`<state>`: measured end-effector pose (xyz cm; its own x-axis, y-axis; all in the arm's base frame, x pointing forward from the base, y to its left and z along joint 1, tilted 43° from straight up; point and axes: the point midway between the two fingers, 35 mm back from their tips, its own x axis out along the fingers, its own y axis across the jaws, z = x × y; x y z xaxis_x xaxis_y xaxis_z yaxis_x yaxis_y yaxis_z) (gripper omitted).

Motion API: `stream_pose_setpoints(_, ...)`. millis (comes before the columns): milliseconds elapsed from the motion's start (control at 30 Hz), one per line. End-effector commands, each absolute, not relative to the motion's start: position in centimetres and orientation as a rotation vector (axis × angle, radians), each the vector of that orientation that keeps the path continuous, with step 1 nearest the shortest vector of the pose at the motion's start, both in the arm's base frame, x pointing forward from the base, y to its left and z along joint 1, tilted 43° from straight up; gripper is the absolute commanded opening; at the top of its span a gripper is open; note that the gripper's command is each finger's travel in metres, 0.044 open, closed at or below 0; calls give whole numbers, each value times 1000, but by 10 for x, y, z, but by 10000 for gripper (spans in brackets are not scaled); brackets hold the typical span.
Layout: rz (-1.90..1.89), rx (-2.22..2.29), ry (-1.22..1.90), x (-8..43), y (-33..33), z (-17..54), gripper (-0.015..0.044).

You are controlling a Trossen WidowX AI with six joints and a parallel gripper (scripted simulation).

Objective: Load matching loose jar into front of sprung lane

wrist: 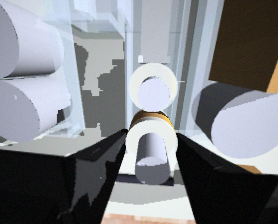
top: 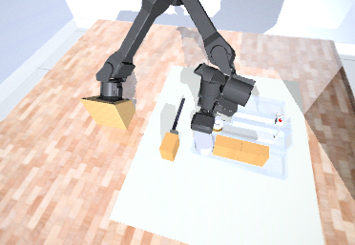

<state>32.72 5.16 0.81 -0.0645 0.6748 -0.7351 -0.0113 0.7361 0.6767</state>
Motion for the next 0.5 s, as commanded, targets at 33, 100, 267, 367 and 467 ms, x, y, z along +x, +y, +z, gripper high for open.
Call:
stream_pose_setpoints(33,614,553,1519,335,50,11,0)
stream_pose_setpoints(100,614,553,1519,336,50,11,0)
stream_pose_setpoints(267,614,553,1519,336,50,11,0)
stream_pose_setpoints(367,614,553,1519,337,50,11,0)
stream_pose_setpoints(467,614,553,1519,337,50,11,0)
